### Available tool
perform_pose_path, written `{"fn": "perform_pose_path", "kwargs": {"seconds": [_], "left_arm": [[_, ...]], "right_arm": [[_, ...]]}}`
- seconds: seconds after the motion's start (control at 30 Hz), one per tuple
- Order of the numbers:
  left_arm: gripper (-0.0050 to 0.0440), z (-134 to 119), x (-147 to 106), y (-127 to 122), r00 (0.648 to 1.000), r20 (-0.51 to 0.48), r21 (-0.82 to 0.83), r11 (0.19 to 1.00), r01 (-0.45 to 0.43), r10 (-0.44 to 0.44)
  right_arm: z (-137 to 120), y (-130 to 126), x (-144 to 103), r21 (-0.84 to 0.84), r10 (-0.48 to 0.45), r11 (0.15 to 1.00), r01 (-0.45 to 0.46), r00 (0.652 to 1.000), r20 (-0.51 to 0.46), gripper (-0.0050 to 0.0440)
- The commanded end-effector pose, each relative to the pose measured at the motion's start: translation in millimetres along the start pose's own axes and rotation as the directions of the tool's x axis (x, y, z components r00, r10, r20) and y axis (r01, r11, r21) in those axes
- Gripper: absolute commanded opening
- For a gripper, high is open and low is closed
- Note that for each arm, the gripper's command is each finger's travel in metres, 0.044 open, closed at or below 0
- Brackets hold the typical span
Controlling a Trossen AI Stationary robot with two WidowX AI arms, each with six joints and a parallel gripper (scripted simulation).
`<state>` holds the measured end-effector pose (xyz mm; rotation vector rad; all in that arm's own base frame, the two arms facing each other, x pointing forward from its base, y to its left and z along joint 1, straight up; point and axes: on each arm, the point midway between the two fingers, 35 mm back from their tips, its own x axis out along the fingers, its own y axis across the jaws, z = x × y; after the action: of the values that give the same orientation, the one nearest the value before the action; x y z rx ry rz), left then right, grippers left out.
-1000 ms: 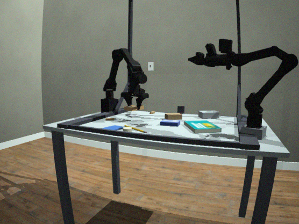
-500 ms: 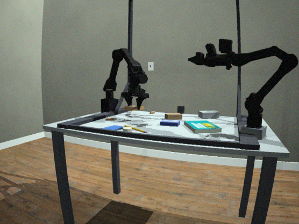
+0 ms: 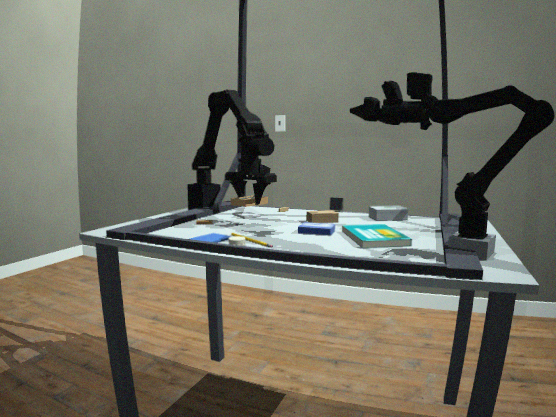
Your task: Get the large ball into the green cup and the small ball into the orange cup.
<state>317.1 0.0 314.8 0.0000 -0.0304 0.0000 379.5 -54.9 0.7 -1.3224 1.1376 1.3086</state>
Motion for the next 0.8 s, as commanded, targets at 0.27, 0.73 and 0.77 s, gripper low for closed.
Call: {"fn": "perform_pose_path", "kwargs": {"seconds": [0.27, 0.73, 0.77], "left_arm": [[0.0400, 8.1, -1.2, 0.0, 1.000, 0.020, 0.000, 1.000, 0.000, 0.000], [0.0400, 8.1, -1.2, 0.0, 1.000, 0.020, 0.000, 1.000, 0.000, 0.000], [0.0400, 8.1, -1.2, 0.0, 1.000, 0.020, 0.000, 1.000, 0.000, 0.000]], "right_arm": [[-2.8, -6.3, -5.8, -0.001, -0.001, 1.000, 0.001, 1.000, 0.008, -0.0050], [-0.6, -3.1, -11.7, 0.001, -0.036, 0.999, 0.036, 0.999, -0.005, -0.0050], [-0.5, -2.8, -11.7, 0.001, -0.041, 0.999, 0.041, 0.999, -0.009, -0.0050]]}}
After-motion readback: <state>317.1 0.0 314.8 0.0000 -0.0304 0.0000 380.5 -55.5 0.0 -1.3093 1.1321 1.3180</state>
